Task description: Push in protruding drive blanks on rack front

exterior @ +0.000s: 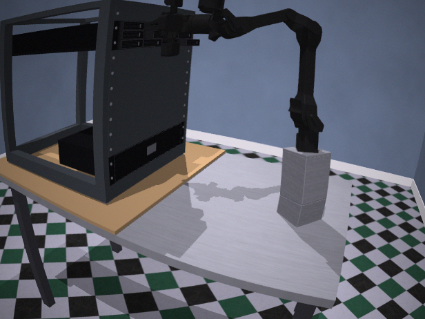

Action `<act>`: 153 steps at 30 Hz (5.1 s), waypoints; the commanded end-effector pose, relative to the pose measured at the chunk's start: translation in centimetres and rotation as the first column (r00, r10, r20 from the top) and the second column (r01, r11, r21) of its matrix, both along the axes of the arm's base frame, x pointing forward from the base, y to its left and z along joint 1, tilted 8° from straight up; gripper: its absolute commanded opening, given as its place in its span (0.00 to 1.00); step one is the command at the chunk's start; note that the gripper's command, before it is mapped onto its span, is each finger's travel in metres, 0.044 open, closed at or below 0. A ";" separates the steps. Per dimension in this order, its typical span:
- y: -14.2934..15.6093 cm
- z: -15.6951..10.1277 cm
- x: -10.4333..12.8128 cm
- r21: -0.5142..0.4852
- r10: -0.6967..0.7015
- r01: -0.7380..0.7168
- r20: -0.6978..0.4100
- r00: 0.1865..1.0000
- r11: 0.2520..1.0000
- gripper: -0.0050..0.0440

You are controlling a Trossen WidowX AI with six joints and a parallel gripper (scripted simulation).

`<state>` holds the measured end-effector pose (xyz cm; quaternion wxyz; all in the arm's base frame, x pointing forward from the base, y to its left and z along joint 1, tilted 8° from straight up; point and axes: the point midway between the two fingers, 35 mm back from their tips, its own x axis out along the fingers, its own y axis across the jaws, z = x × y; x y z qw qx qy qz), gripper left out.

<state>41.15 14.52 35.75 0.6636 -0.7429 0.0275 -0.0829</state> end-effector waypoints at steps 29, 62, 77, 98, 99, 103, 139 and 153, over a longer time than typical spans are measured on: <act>-0.2 1.3 1.4 0.014 0.003 -0.003 0.019 1.000 1.000 0.00; -0.5 1.5 2.9 0.014 0.003 -0.003 0.019 1.000 1.000 0.00; -0.6 1.5 3.2 0.014 0.003 -0.003 0.019 1.000 1.000 0.00; -0.6 1.5 3.5 0.014 0.003 -0.003 0.019 1.000 1.000 0.00; -0.6 1.5 3.5 0.014 0.003 -0.003 0.019 1.000 1.000 0.00; -0.6 1.5 3.5 0.014 0.003 -0.003 0.019 1.000 1.000 0.00; -0.7 1.6 4.1 0.014 0.003 -0.003 0.019 1.000 1.000 0.00; -0.8 1.6 4.4 0.014 0.003 -0.003 0.019 1.000 1.000 0.00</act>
